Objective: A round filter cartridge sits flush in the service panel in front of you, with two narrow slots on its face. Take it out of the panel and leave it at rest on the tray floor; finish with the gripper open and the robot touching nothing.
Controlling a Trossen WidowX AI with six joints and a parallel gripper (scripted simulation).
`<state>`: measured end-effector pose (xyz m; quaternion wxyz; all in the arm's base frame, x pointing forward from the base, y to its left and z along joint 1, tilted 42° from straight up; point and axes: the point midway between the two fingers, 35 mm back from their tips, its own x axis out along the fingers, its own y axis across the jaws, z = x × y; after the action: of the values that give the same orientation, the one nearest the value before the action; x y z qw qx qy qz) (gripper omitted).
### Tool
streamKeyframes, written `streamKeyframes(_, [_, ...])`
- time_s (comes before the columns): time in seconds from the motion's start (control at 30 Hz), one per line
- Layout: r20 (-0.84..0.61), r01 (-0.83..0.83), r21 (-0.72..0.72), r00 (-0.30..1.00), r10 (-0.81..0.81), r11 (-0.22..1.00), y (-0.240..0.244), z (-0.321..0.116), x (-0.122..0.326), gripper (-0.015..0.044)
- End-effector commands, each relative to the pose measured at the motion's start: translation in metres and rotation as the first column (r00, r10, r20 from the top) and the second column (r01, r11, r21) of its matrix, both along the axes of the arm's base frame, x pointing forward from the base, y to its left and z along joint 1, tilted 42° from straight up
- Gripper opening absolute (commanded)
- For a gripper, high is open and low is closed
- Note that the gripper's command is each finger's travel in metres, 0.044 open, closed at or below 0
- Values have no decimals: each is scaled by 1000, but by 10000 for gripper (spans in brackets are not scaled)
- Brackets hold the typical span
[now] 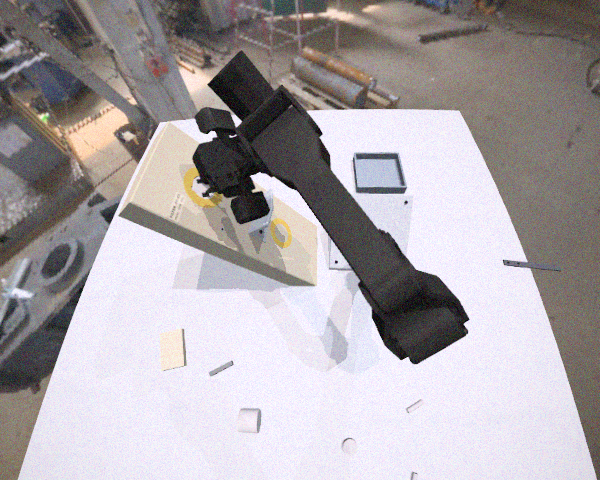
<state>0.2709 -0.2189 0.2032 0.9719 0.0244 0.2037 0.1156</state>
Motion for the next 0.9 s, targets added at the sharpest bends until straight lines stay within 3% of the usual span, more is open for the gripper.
streamKeyframes(0.0, [-4, 3, 2, 1000, -3, 1000, 0, 0, 0, 100])
streamKeyframes(0.87, [-3, 3, 2, 1000, -3, 1000, 2, -4, 6, 100])
